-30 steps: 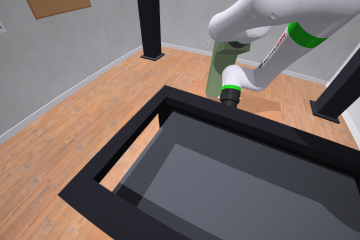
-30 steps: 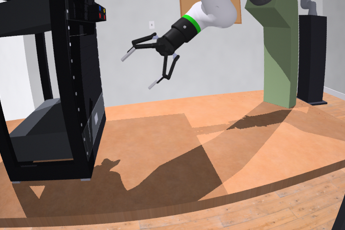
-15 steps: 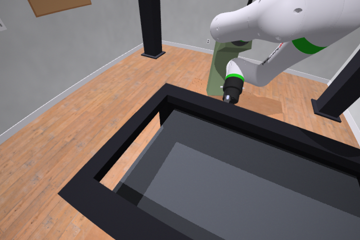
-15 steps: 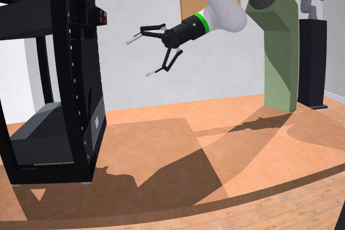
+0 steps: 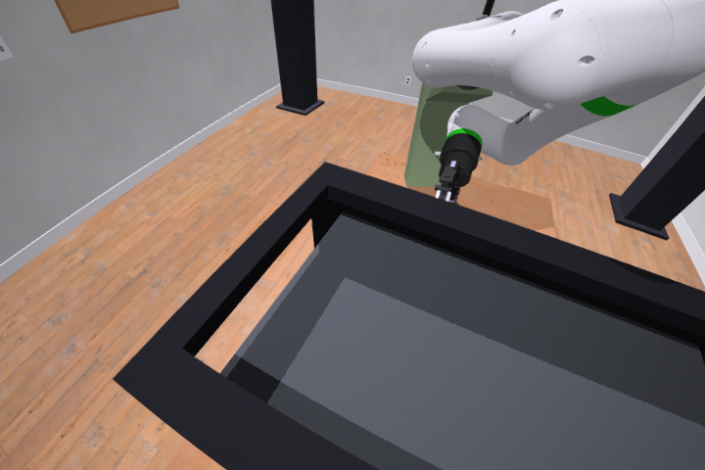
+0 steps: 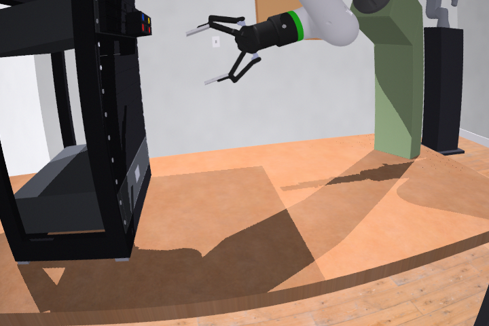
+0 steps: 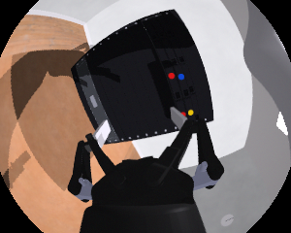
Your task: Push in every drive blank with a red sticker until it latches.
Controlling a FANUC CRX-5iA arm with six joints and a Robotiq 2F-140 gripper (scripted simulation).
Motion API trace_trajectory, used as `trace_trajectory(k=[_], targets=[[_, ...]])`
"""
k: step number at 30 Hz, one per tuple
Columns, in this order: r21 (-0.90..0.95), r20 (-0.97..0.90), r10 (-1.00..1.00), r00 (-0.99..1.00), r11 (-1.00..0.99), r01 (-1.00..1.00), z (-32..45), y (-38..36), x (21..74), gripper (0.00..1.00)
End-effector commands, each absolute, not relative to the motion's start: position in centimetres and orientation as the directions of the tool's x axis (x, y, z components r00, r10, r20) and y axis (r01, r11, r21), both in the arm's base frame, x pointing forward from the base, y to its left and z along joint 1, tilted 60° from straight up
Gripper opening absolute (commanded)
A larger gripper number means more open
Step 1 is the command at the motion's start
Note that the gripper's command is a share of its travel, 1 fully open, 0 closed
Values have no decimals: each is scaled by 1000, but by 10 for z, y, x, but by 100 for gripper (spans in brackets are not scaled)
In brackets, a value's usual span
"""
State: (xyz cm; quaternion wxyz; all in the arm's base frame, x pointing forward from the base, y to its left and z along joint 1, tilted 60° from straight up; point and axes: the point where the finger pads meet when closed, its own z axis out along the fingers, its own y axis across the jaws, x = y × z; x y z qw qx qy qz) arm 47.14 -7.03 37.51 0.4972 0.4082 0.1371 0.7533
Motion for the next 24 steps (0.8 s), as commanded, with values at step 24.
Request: trace_trajectory(k=[24], targets=[[528, 421, 906, -48, -288, -799, 399, -99, 389, 100]])
